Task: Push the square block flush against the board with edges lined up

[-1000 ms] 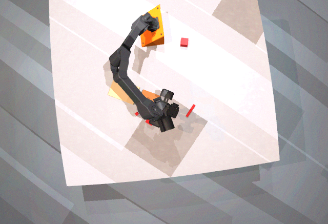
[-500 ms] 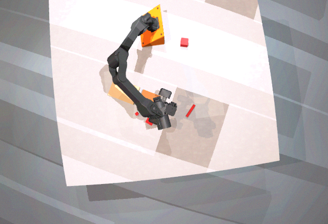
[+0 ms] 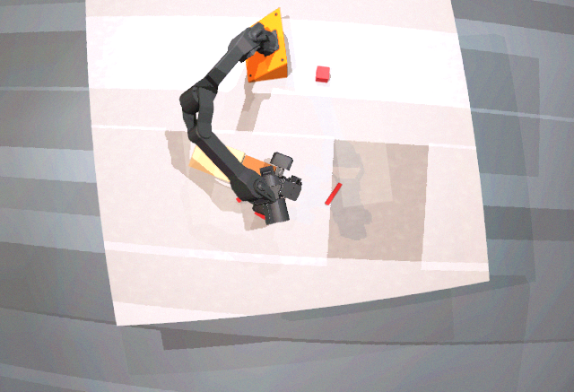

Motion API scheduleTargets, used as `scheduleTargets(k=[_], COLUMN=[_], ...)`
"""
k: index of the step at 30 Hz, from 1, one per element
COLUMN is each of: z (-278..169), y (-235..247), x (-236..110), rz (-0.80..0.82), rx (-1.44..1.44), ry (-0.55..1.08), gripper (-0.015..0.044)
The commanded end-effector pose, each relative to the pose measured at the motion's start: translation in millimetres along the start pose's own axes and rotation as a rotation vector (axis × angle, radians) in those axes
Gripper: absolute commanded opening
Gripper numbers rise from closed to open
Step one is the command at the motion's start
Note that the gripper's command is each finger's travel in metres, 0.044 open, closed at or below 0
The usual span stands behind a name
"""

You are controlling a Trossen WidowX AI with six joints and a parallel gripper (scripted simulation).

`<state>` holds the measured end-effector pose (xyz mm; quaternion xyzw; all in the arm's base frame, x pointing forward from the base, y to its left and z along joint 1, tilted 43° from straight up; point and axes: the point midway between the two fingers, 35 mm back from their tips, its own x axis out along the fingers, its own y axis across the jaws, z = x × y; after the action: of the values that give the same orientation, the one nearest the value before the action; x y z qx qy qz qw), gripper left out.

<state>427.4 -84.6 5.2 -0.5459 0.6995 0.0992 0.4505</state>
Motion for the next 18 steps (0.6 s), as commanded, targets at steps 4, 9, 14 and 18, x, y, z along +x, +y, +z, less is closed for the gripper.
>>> scheduleTargets(k=[4,9,14,18], z=[-14.6,-16.4,-9.3,-2.9], y=[0.3,0.1,-0.6,-1.1], x=[2.6,2.6,2.6,2.6], rz=[0.004,0.004,0.004,0.004], rx=[-0.002,-0.002,-0.002,-0.002], ry=[0.010,0.011,0.010,0.010], gripper=[0.0000,0.0000,0.0000,0.0000])
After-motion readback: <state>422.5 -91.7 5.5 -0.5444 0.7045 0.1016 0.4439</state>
